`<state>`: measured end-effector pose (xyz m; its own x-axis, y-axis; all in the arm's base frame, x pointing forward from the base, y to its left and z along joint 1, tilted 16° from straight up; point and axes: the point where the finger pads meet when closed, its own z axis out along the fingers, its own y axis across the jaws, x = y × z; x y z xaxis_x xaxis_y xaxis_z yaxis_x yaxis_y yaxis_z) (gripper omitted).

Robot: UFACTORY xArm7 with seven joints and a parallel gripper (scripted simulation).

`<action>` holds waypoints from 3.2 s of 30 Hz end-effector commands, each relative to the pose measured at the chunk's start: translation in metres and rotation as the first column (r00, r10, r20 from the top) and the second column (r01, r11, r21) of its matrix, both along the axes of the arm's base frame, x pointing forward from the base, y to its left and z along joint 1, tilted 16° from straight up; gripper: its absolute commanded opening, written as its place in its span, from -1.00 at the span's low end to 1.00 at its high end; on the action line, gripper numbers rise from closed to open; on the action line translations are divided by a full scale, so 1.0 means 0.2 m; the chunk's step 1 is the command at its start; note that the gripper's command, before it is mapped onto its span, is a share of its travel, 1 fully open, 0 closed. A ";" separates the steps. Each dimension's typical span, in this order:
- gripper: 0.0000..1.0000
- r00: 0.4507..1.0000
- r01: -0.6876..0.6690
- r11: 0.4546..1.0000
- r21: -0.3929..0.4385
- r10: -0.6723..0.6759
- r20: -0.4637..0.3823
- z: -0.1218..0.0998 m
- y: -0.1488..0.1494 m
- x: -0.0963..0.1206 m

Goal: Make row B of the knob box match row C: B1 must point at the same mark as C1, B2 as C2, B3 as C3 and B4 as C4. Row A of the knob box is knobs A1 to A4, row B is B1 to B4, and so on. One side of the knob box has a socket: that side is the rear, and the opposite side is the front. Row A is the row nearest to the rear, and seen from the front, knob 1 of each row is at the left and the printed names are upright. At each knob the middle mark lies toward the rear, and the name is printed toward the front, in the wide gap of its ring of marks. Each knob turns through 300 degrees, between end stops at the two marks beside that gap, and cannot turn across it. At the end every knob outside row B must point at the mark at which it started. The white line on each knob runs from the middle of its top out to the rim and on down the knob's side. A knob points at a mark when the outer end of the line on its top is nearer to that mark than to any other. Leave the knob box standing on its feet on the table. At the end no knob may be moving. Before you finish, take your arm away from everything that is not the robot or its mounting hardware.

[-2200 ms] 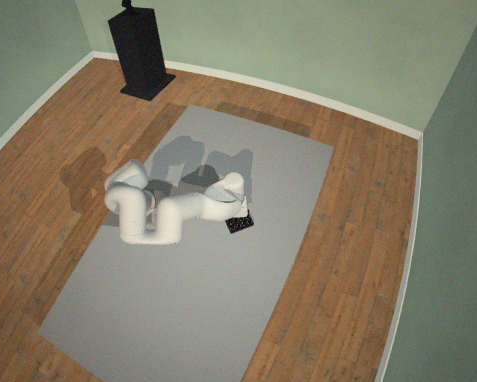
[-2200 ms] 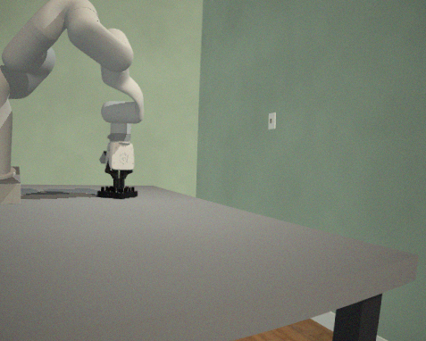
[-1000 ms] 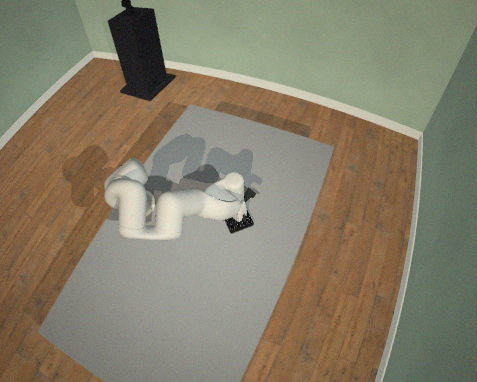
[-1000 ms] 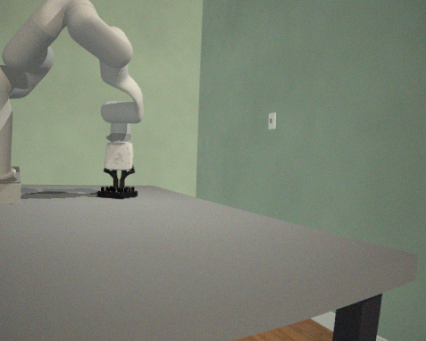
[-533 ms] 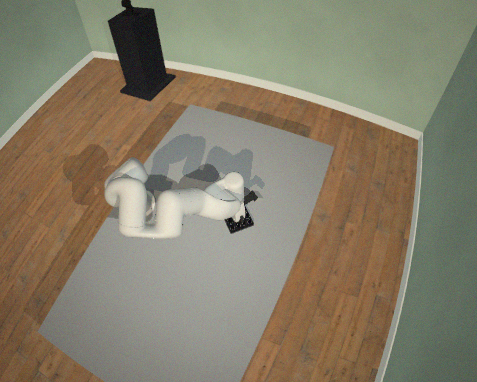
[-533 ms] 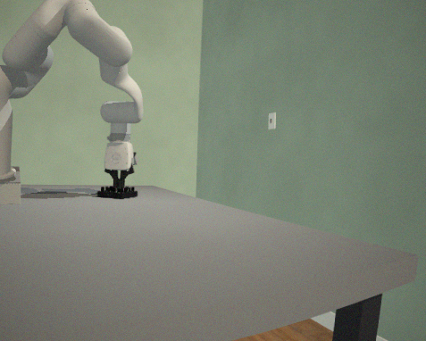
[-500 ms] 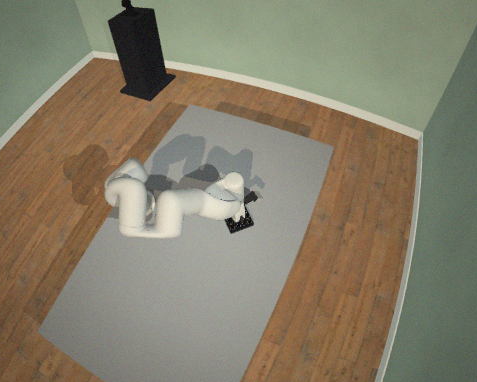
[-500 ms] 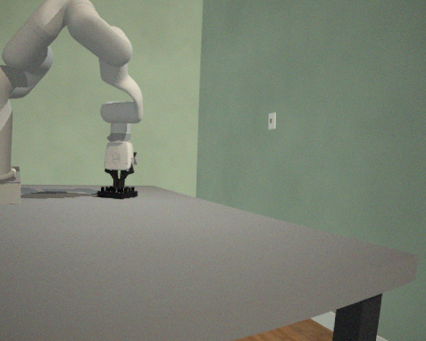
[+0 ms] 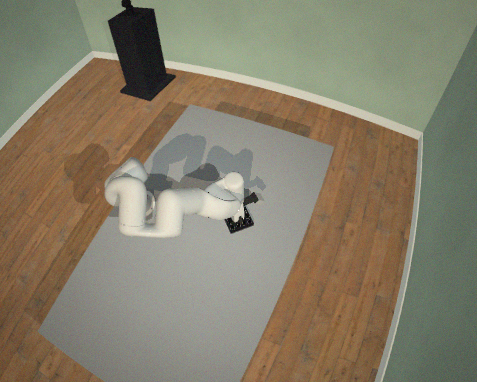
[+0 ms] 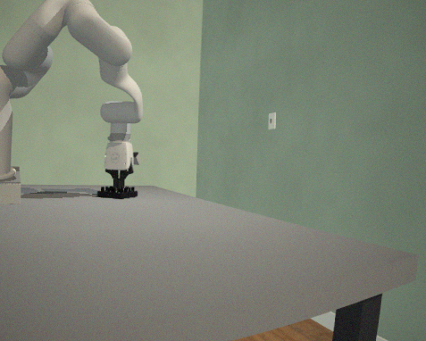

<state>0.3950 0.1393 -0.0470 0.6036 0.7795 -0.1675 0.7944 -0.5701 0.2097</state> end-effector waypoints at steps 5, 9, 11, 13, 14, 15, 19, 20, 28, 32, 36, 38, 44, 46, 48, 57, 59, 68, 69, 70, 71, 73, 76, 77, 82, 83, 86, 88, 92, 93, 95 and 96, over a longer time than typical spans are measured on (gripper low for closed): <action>-0.84 1.000 0.008 1.000 0.002 -0.008 0.006 0.01 0.01 0.00; -0.84 1.000 0.008 1.000 0.002 -0.008 0.006 0.01 0.01 0.00; -0.84 1.000 0.008 1.000 0.002 -0.008 0.006 0.01 0.01 0.00; -0.84 1.000 0.008 1.000 0.002 -0.008 0.006 0.01 0.01 0.00; -0.84 1.000 0.008 1.000 0.002 -0.008 0.006 0.01 0.01 0.00; -0.84 1.000 0.008 1.000 0.002 -0.008 0.006 0.01 0.01 0.00; -0.61 1.000 0.008 1.000 0.002 -0.008 0.006 0.01 0.01 0.00; -0.61 1.000 0.008 1.000 0.002 -0.008 0.006 0.01 0.01 0.00; -0.61 1.000 0.008 1.000 0.002 -0.008 0.006 0.01 0.01 0.00; -0.61 1.000 0.008 1.000 0.002 -0.008 0.006 0.01 0.01 0.00; -0.61 1.000 0.008 1.000 0.002 -0.008 0.006 0.01 0.01 0.00; -0.61 1.000 0.008 1.000 0.002 -0.008 0.006 0.01 0.01 0.00; -0.61 1.000 0.008 1.000 0.002 -0.008 0.006 0.02 0.01 0.00; -0.61 1.000 0.008 1.000 0.002 -0.008 0.006 0.03 0.01 0.00; -0.61 1.000 0.008 1.000 0.002 -0.008 0.006 0.05 0.02 0.00; -0.61 1.000 0.008 1.000 0.002 -0.008 0.006 0.16 0.05 -0.01; -0.61 1.000 0.008 1.000 0.002 -0.008 0.006 0.17 0.05 -0.01; -0.61 1.000 0.008 1.000 0.002 -0.008 0.006 0.18 0.05 -0.01; -0.61 1.000 0.008 1.000 0.002 -0.008 0.006 0.18 0.05 -0.01; -0.61 1.000 0.008 1.000 0.002 -0.008 0.006 0.18 0.05 -0.01; -0.61 1.000 0.008 1.000 0.002 -0.008 0.006 0.18 0.05 -0.01; -0.61 1.000 0.008 1.000 0.002 -0.008 0.006 0.18 0.05 -0.01; -0.61 1.000 0.008 1.000 0.002 -0.008 0.006 0.18 0.06 -0.02; -0.61 1.000 0.007 1.000 0.002 -0.007 0.006 0.19 0.08 -0.03; -0.61 1.000 0.005 1.000 0.000 -0.005 0.005 0.23 0.13 -0.09; -0.61 1.000 0.004 1.000 0.000 -0.004 0.005 0.23 0.15 -0.11; -0.61 1.000 0.004 1.000 -0.001 -0.004 0.004 0.24 0.15 -0.12; -0.61 1.000 0.004 1.000 -0.001 -0.004 0.004 0.24 0.15 -0.12; -0.61 1.000 0.004 1.000 -0.001 -0.004 0.004 0.24 0.15 -0.12; -0.61 1.000 0.004 1.000 -0.001 -0.004 0.004 0.24 0.15 -0.12; -0.61 1.000 0.004 1.000 -0.001 -0.004 0.004 0.24 0.15 -0.12; -0.61 1.000 0.004 1.000 -0.001 -0.004 0.004 0.24 0.15 -0.12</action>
